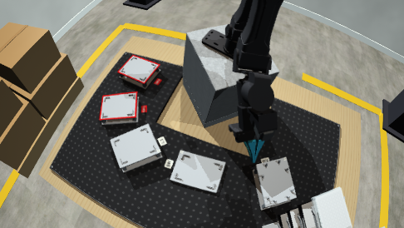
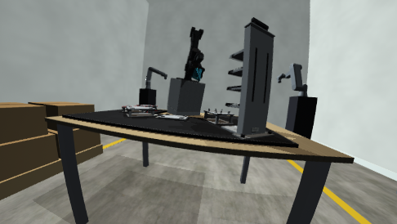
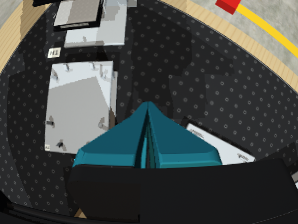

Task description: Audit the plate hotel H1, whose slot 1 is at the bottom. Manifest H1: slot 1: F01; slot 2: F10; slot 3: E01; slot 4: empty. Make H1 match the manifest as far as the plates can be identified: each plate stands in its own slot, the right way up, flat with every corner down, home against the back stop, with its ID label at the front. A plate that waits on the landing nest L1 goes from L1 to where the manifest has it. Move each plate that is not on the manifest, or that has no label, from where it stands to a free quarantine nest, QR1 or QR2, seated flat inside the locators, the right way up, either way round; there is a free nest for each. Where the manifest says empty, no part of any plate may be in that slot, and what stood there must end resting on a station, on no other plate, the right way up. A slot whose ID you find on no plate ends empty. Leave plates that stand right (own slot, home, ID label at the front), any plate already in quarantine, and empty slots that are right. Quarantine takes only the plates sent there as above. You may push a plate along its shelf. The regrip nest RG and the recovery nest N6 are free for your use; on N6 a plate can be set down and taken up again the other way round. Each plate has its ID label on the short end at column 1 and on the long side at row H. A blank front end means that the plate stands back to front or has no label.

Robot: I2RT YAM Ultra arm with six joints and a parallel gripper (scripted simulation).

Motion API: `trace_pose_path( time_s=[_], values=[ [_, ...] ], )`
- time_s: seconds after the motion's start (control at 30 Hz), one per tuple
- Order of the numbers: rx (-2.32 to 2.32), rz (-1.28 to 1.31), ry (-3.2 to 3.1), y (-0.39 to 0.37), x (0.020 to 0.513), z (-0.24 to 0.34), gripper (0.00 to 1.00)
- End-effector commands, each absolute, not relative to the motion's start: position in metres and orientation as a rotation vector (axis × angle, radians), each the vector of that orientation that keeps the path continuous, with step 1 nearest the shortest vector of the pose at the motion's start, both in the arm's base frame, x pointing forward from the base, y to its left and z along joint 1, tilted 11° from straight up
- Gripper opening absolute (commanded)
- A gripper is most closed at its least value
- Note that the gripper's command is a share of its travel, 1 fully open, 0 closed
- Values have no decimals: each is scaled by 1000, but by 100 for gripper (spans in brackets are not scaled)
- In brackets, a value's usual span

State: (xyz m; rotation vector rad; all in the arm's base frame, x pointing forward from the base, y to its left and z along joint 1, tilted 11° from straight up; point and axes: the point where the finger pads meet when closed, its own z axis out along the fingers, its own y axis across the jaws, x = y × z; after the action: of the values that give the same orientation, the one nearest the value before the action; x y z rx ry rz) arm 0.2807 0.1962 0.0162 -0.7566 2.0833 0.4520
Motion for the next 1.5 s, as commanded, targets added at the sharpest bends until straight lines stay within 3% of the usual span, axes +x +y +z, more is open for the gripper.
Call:
trace_pose_path(
  time_s=[0.0, 1.33, 1.37, 1.47],
  values=[
    [-728, 445, 2069, 204, 282, 22, 0],
    [-725, 451, 2071, 308, 222, 32, 0],
    [-725, 451, 2071, 308, 222, 35, 100],
    [-725, 451, 2071, 307, 221, 38, 100]
  ],
)
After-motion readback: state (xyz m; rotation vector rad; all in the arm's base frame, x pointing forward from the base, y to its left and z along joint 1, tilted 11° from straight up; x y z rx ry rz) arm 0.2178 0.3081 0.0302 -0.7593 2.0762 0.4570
